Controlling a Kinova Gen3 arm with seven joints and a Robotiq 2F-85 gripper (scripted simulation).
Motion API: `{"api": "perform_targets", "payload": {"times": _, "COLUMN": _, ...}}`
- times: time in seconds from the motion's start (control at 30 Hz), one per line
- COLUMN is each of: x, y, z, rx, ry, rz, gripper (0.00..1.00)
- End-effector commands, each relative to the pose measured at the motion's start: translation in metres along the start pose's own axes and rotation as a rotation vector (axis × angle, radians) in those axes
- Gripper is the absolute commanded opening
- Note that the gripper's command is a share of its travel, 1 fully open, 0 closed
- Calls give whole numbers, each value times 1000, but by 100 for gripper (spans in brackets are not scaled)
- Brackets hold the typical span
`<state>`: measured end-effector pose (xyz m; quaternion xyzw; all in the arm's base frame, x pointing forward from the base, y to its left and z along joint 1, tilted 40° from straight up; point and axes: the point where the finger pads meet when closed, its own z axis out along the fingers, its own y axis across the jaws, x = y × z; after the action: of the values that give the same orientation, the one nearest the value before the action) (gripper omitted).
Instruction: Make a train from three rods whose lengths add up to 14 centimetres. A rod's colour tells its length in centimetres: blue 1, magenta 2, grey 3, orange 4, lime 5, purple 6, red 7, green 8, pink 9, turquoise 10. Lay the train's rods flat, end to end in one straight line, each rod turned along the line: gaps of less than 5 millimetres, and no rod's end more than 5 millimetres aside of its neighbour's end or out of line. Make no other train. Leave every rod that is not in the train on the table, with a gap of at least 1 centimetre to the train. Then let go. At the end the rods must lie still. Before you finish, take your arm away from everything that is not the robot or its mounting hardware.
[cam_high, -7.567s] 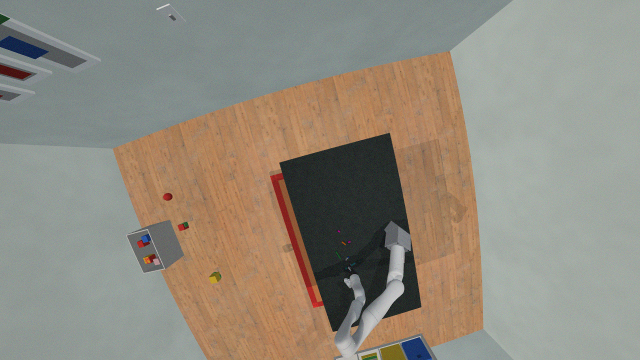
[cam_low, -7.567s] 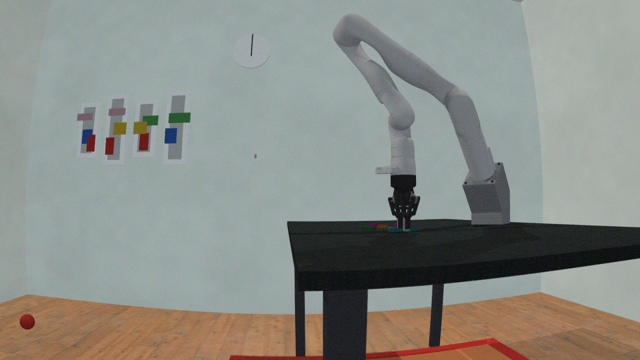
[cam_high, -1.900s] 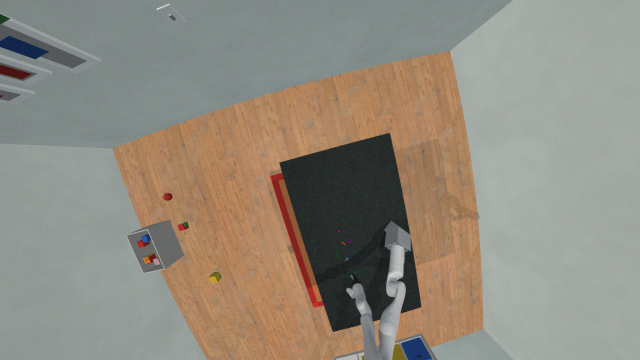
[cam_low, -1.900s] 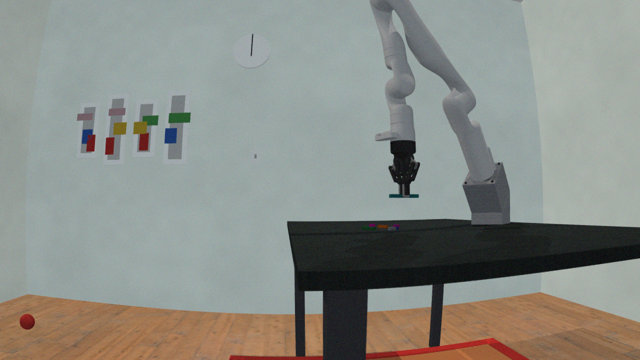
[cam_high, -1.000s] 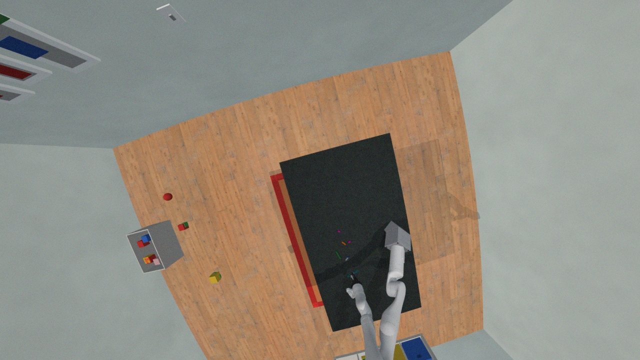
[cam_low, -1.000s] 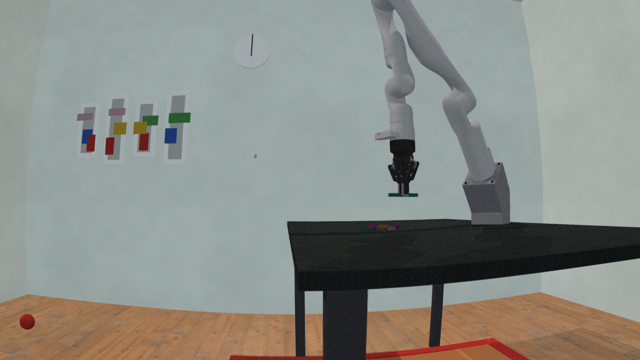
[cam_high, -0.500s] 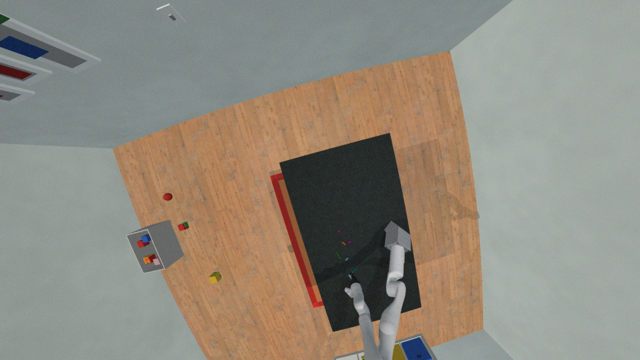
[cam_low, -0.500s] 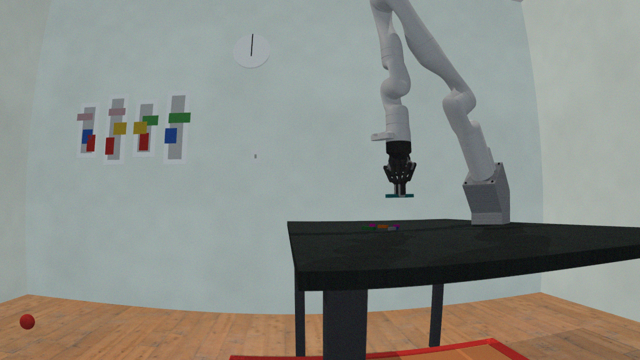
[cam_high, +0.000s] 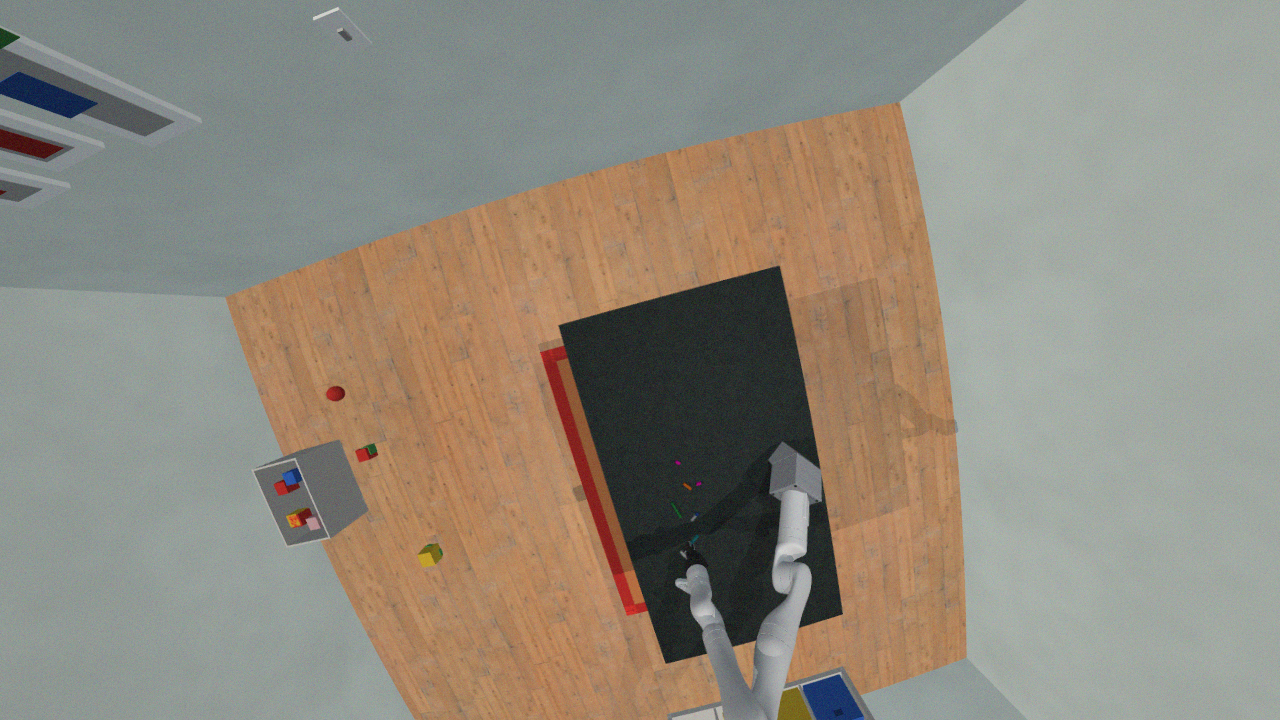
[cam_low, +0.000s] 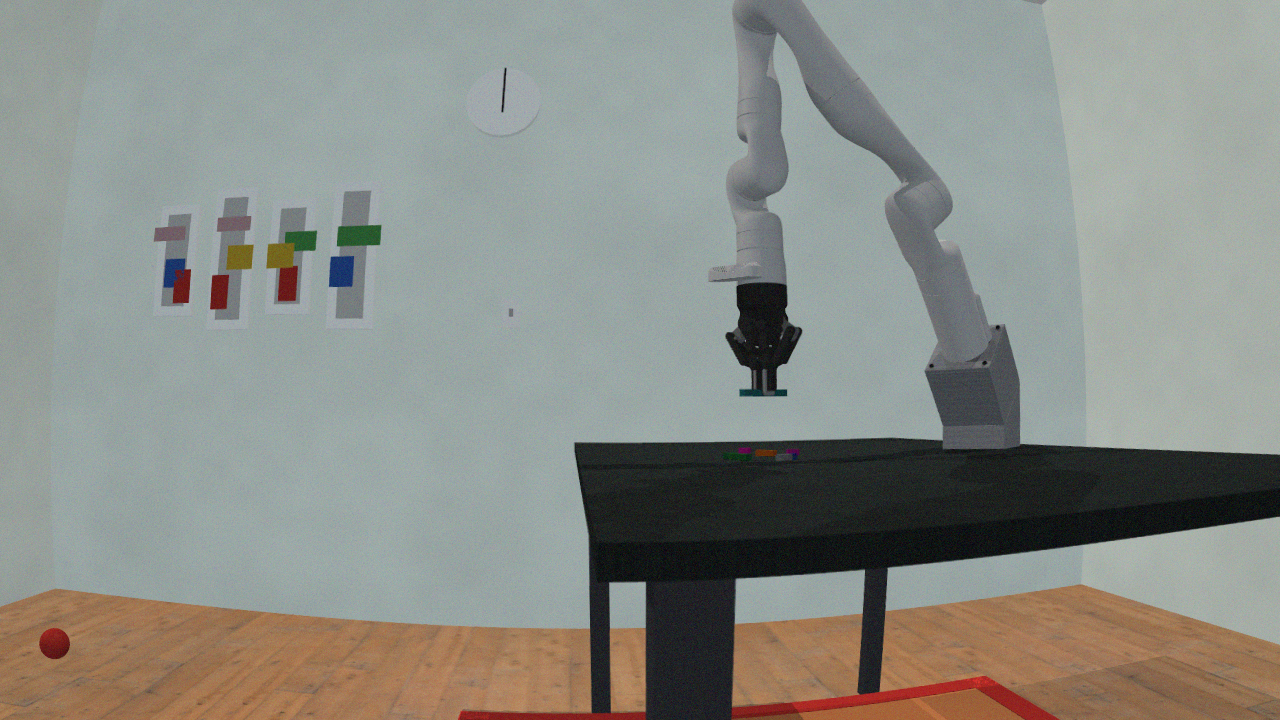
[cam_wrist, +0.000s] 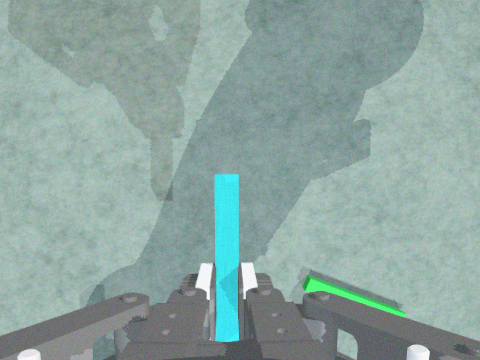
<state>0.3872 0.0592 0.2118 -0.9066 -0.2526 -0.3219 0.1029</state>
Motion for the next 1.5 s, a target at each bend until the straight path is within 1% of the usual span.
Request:
{"api": "perform_targets", "payload": {"times": 0.0, "x": 4, "y": 8, "z": -2, "rx": -2, "ry": 12, "rz": 6, "gripper": 5}}
{"api": "perform_targets", "payload": {"times": 0.83, "x": 4, "y": 9, "z": -1, "rx": -2, "ry": 13, "rz": 3, "gripper": 5}}
{"api": "perform_targets", "payload": {"times": 1.33, "x": 5, "y": 10, "z": 10, "rx": -2, "ry": 12, "rz": 3, "gripper": 5}}
{"api": "perform_targets", "payload": {"times": 1.47, "x": 5, "y": 10, "z": 16, "rx": -2, "ry": 12, "rz": 3, "gripper": 5}}
